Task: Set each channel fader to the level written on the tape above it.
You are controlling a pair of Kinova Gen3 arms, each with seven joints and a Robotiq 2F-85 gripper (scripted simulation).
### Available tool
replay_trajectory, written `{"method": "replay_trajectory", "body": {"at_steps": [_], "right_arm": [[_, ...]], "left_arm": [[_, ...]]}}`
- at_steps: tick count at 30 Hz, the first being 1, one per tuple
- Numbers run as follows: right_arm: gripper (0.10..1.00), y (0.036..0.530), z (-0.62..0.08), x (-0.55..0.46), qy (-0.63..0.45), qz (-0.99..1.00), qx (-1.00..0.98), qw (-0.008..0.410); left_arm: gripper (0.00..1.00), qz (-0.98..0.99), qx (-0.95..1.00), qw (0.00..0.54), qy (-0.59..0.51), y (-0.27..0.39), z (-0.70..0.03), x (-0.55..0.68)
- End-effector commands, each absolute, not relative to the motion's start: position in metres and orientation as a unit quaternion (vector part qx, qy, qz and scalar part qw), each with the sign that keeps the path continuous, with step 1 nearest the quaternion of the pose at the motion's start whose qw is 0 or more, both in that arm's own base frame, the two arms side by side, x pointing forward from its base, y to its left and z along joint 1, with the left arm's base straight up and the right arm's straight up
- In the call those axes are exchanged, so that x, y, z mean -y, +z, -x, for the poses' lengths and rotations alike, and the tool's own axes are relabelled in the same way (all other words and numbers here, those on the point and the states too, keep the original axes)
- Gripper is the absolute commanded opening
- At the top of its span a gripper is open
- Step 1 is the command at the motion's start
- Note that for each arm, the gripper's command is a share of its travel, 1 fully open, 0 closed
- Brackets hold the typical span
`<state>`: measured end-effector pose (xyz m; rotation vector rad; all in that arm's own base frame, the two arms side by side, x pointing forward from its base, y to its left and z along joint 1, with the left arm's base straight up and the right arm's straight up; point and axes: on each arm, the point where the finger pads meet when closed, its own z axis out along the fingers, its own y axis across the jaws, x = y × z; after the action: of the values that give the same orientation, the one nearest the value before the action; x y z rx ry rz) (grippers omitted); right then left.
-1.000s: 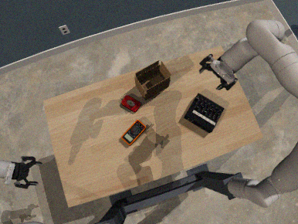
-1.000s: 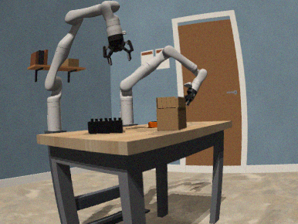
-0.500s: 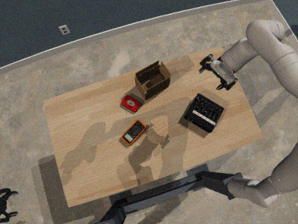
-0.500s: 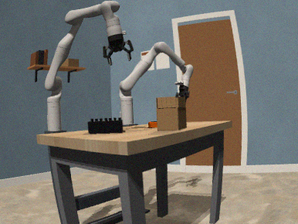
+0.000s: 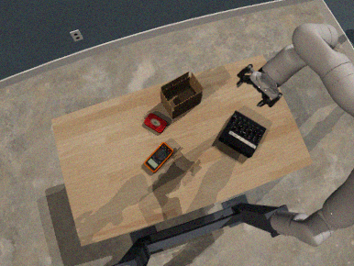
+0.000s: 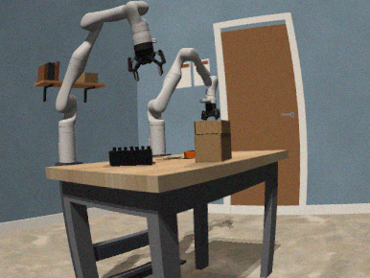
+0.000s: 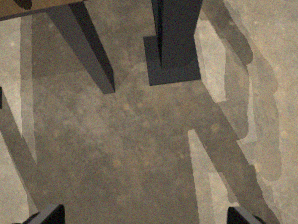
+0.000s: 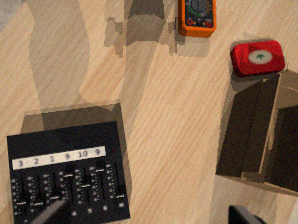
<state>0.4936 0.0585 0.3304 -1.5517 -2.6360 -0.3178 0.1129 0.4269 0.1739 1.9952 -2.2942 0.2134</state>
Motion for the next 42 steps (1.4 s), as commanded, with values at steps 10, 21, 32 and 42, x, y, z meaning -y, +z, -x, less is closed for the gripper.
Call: {"method": "replay_trajectory", "body": {"at_steps": [10, 21, 32, 42], "right_arm": [[1.000, 0.331, -0.494, -0.059, -0.104, 0.504, 0.857, 0.032], [1.000, 0.331, -0.494, -0.059, -0.104, 0.504, 0.857, 0.032], [1.000, 0.311, -0.487, -0.056, -0.089, 0.537, 0.838, 0.032], [1.000, 0.233, -0.448, -0.039, -0.029, 0.657, 0.754, 0.016]], "left_arm": [[1.000, -0.702, 0.712, 0.004, 0.009, 0.197, -0.012, -0.449], [1.000, -0.708, 0.706, 0.000, 0.000, 0.200, 0.002, -0.450], [1.000, -0.708, 0.706, 0.000, 0.000, 0.200, 0.002, -0.450], [1.000, -0.708, 0.706, 0.000, 0.000, 0.200, 0.002, -0.450]]}}
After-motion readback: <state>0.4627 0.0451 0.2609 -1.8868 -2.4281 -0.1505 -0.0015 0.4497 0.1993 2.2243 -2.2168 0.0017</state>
